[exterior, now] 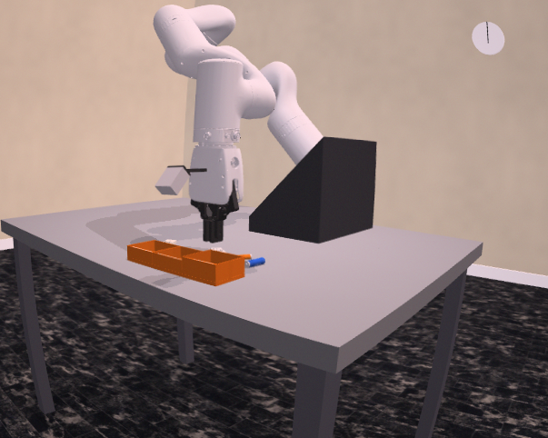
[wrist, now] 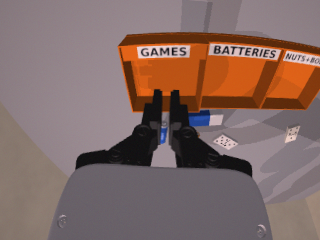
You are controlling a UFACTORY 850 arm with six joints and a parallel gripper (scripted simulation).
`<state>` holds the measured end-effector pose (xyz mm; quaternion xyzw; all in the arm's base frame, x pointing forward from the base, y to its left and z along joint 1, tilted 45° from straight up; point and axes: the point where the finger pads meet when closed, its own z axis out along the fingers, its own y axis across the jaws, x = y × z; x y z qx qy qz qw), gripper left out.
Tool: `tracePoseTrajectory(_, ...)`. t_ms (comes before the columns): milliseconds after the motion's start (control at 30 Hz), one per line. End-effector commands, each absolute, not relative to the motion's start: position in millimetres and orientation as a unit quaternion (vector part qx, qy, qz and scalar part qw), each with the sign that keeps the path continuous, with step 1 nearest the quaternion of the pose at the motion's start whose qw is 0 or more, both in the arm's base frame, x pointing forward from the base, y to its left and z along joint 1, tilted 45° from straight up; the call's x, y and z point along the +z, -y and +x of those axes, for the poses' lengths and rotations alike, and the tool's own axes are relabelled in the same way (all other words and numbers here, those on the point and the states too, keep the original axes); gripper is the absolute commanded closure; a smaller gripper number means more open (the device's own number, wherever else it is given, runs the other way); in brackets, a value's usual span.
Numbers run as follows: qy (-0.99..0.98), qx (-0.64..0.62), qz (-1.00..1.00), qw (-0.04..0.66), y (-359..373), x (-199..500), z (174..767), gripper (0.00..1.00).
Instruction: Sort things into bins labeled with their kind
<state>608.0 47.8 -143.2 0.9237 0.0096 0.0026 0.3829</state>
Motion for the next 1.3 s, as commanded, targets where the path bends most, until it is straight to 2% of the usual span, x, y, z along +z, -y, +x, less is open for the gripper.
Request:
tracePoseTrajectory(0,-0.009,0.004,0.924,0.383,-45.1,-145.9,610.2,0.93)
tracePoseTrajectory(667,-0.009,0.004,0.924,0.383,-11.8,-179.2,610.8,0.93)
tracePoseTrajectory(1267,-0.009,0.004,0.924,0.383,-11.8,-179.1,610.8,0.93)
